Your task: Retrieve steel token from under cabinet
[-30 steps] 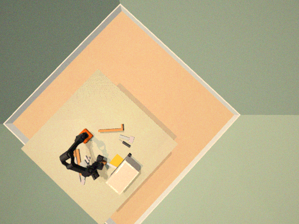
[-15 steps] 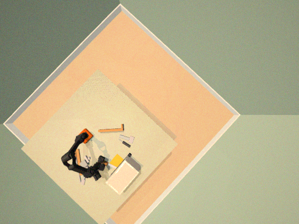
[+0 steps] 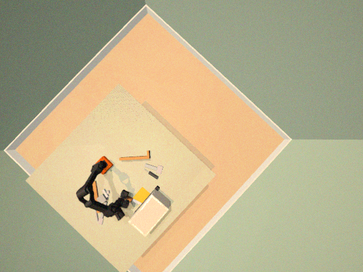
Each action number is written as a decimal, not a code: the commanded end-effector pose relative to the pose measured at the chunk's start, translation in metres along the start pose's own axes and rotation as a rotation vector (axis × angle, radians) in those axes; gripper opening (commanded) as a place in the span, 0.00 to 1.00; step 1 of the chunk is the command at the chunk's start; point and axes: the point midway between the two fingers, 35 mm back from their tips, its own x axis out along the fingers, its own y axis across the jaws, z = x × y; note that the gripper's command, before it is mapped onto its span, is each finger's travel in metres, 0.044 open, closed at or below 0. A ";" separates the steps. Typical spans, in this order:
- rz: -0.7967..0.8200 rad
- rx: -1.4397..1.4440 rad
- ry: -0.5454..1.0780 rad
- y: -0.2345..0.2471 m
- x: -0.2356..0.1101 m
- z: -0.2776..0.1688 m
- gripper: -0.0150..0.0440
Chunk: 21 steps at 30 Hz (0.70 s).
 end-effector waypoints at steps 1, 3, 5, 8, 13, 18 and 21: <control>-0.003 0.004 0.000 0.000 0.000 0.006 0.25; -0.003 0.004 0.000 0.000 0.000 0.008 0.25; -0.003 0.004 -0.001 0.000 -0.001 0.010 0.25; -0.003 0.004 -0.001 0.000 -0.001 0.013 0.25; -0.003 0.004 -0.001 0.000 -0.001 0.018 0.25; -0.003 0.004 -0.002 0.000 -0.001 0.023 0.25; -0.003 0.004 -0.002 -0.001 -0.001 0.026 0.25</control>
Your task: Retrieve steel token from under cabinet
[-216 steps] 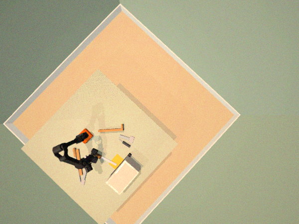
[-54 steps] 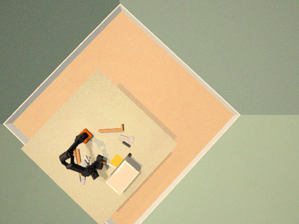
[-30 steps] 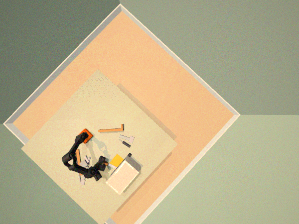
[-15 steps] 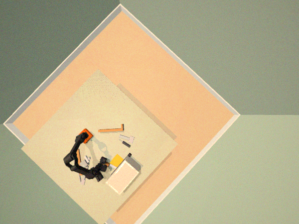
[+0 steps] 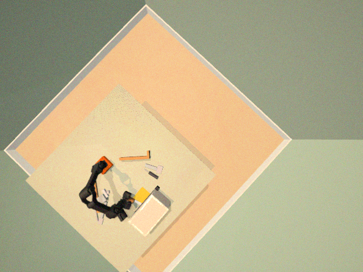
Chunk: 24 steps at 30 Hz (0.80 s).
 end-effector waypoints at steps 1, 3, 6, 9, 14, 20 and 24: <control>-0.003 0.004 -0.001 0.000 0.000 0.005 0.25; -0.003 0.004 -0.001 0.000 0.000 0.007 0.25; -0.003 0.004 -0.001 0.000 -0.001 0.010 0.25; -0.003 0.004 -0.001 0.000 -0.001 0.013 0.25; -0.003 0.004 -0.002 0.000 -0.001 0.018 0.25; -0.002 0.004 -0.002 0.000 -0.001 0.024 0.25; -0.002 0.004 -0.003 0.000 -0.001 0.027 0.25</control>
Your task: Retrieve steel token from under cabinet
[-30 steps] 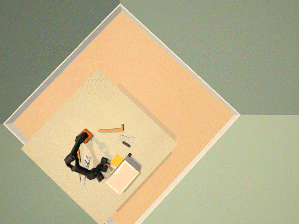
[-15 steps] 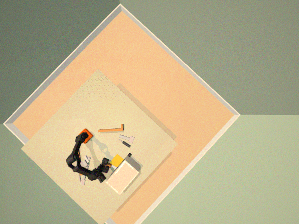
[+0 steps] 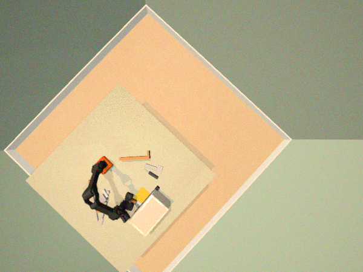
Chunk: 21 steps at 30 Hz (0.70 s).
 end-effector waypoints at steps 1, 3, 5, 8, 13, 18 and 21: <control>-0.002 0.004 -0.001 0.000 0.000 0.005 0.25; -0.002 0.004 -0.001 0.000 0.000 0.007 0.25; -0.002 0.004 -0.001 0.001 0.000 0.008 0.25; -0.002 0.004 -0.001 0.003 0.001 0.009 0.25; -0.001 0.004 -0.001 0.010 0.001 0.009 0.25; -0.001 0.004 -0.001 0.017 0.001 0.009 0.25; 0.000 0.004 -0.001 0.021 0.001 0.009 0.25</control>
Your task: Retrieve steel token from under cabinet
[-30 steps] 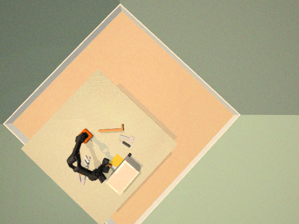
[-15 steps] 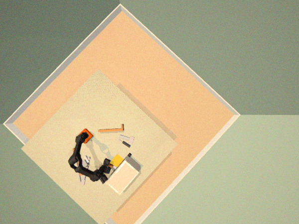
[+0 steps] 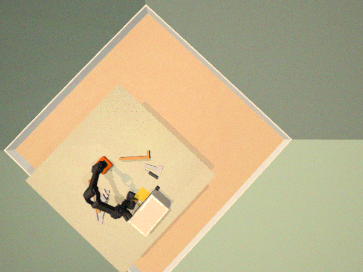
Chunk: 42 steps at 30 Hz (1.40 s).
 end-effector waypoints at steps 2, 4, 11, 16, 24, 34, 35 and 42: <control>0.007 -0.002 0.001 0.010 0.001 0.000 0.25; 0.008 -0.002 0.001 0.013 0.001 0.000 0.25; 0.008 -0.002 0.001 0.016 0.001 0.000 0.25; 0.008 -0.002 0.001 0.016 0.001 -0.003 0.25; 0.008 -0.002 0.002 0.015 0.001 -0.011 0.25; 0.008 -0.002 0.003 0.015 0.001 -0.021 0.25; 0.008 -0.002 0.003 0.015 0.001 -0.022 0.25; 0.008 -0.002 0.004 0.015 0.001 -0.029 0.25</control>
